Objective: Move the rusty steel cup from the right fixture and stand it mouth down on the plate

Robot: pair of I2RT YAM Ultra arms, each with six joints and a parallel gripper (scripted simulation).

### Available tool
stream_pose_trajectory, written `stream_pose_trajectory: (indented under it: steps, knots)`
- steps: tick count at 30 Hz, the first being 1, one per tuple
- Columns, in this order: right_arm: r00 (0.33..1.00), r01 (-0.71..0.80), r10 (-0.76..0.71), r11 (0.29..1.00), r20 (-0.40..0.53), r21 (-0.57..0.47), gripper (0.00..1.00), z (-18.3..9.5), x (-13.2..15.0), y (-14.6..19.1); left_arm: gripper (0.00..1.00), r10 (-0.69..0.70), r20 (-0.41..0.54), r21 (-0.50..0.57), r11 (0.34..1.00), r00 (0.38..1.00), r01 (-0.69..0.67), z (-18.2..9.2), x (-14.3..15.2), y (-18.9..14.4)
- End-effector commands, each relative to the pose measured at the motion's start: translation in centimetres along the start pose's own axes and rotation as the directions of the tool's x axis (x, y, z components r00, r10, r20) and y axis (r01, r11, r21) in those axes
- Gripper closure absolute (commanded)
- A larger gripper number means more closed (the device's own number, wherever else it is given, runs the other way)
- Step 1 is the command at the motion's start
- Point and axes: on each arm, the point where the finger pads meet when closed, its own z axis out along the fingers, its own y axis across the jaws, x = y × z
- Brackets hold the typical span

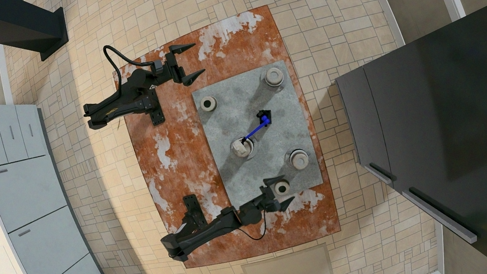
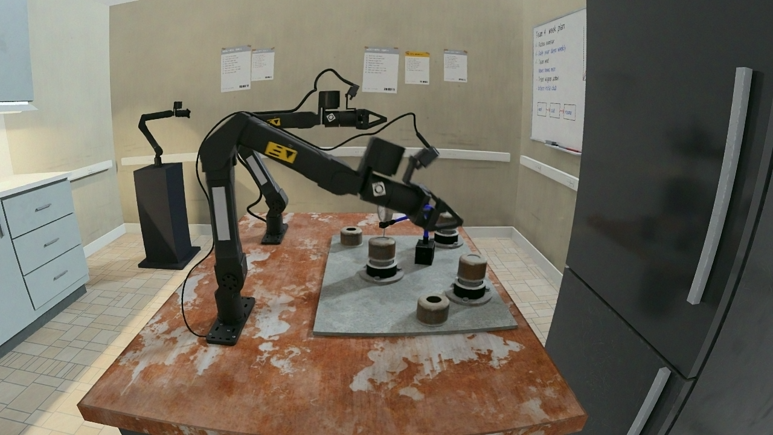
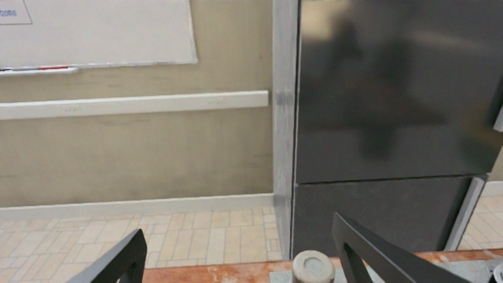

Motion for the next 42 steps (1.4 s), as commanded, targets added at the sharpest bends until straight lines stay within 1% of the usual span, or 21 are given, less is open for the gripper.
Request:
stream_pose_trajectory:
  steps: [1,3,4,7,9,16,20,22,25,26,30,32,35,38,40,42]
  knots:
    - [1.000,0.021,-0.020,0.999,0.020,-0.036,0.00,1.4,-0.7,1.5,0.00,0.001,0.035,-0.007,1.000,0.999,-0.001,-0.5,-1.5,0.4]
    - [1.000,0.021,-0.020,0.999,0.020,-0.036,0.00,1.4,-0.7,1.5,0.00,0.001,0.035,-0.007,1.000,0.999,-0.001,-0.5,-1.5,0.4]
    - [1.000,0.022,-0.022,0.999,0.003,-0.040,0.00,1.8,0.2,1.7,0.00,0.001,0.035,-0.007,1.000,0.999,-0.001,-0.5,-1.5,0.4]
    - [0.999,0.026,-0.027,0.999,-0.024,-0.048,0.00,3.1,1.6,2.2,0.00,0.001,0.035,-0.007,1.000,0.999,-0.001,-0.5,-1.5,0.4]
    - [0.997,0.028,-0.032,0.998,-0.066,-0.056,0.00,3.9,3.6,2.6,0.00,0.001,0.035,-0.007,1.000,0.999,-0.001,-0.5,-1.5,0.4]
    - [0.994,0.039,-0.046,0.996,-0.098,-0.075,0.00,6.1,5.9,4.0,0.00,0.001,0.035,-0.007,1.000,0.999,-0.001,-0.5,-1.5,0.4]
    - [0.994,0.040,-0.048,0.996,-0.098,-0.074,0.00,6.1,6.0,4.1,0.00,0.001,0.035,-0.007,1.000,0.999,-0.001,-0.5,-1.5,0.4]
    - [0.994,0.036,-0.043,0.997,-0.097,-0.070,0.00,6.0,5.9,3.6,0.00,0.001,0.035,-0.007,1.000,0.999,-0.001,-0.5,-1.5,0.4]
    - [0.985,0.032,-0.042,0.997,-0.167,-0.065,0.00,6.2,8.5,3.1,0.00,0.001,0.035,-0.007,1.000,0.999,-0.001,-0.5,-1.5,0.4]
    - [0.984,0.030,-0.041,0.997,-0.174,-0.064,0.00,6.0,8.7,3.2,0.00,0.001,0.035,-0.007,1.000,0.999,-0.001,-0.5,-1.5,0.4]
    - [0.984,0.017,-0.027,0.998,-0.175,-0.057,0.00,5.3,8.7,2.9,0.00,0.001,0.035,-0.007,1.000,0.999,-0.001,-0.5,-1.5,0.4]
    - [0.984,0.020,-0.031,0.997,-0.173,-0.068,0.00,4.9,8.7,3.5,0.00,0.001,0.035,-0.007,1.000,0.999,-0.001,-0.5,-1.5,0.4]
    - [0.989,0.019,-0.029,0.997,-0.145,-0.070,0.00,5.0,7.5,3.6,0.00,0.001,0.035,-0.007,1.000,0.999,-0.001,-0.5,-1.5,0.4]
    - [0.990,0.022,-0.031,0.998,-0.137,-0.066,0.00,5.2,7.3,3.4,0.00,0.001,0.035,-0.007,1.000,0.999,-0.001,-0.5,-1.5,0.4]
    - [0.994,0.018,-0.025,0.997,-0.102,-0.069,0.00,5.1,5.9,3.5,0.00,0.001,0.035,-0.007,1.000,0.999,-0.001,-0.5,-1.5,0.4]
    - [0.995,0.018,-0.024,0.997,-0.092,-0.069,0.00,5.2,5.4,3.5,0.00,0.001,0.035,-0.007,1.000,0.999,-0.001,-0.5,-1.5,0.4]
